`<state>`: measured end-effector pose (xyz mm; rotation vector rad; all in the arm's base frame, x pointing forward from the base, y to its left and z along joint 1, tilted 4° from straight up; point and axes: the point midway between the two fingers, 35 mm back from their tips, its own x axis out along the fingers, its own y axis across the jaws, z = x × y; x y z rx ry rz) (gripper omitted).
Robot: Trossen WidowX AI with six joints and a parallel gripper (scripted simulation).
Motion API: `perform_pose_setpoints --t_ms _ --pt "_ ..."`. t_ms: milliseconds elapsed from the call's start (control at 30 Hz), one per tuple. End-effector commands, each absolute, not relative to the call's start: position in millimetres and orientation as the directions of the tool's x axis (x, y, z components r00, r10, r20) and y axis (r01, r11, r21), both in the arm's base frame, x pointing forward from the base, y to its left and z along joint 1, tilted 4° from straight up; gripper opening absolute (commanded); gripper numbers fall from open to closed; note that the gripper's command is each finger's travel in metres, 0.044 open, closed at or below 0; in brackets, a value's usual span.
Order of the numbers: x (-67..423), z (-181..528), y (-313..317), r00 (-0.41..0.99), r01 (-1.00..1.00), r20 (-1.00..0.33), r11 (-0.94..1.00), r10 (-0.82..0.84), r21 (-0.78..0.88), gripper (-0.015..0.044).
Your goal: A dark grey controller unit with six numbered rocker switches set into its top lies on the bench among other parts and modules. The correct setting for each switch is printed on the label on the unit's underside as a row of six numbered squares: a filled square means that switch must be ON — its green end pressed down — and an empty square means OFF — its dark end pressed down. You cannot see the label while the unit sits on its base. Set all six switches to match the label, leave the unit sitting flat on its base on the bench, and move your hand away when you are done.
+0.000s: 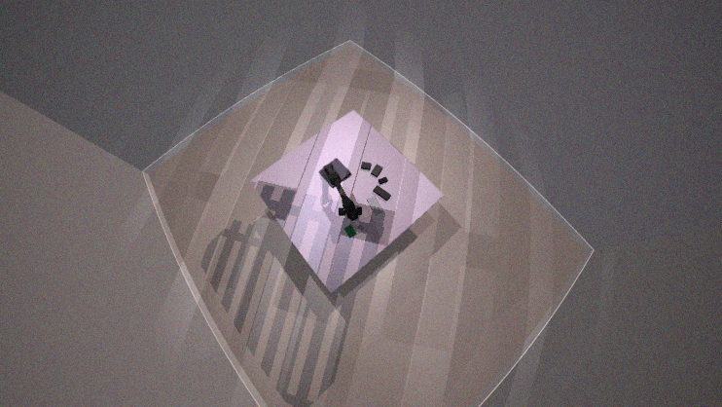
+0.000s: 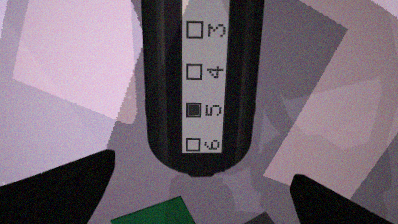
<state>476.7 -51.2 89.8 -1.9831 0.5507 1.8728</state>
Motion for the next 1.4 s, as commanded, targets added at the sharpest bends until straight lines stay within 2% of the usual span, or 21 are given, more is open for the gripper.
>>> perform_pose_setpoints --t_ms 0,733,867,900,1367 --pt "476 79 -52 0.036 -0.487 -0.998 -0.873 -0.046 0.023 0.0440" --pt "477 46 -54 0.032 -0.394 -0.997 -0.918 -0.067 0.049 0.0440" --pt "477 46 -54 0.032 -0.394 -0.997 -0.918 -0.067 0.049 0.0335" --pt "477 46 -54 0.032 -0.394 -0.997 -0.918 -0.067 0.049 0.0328" --pt "477 46 -54 0.032 -0.394 -0.997 -0.918 -0.067 0.049 0.0326"
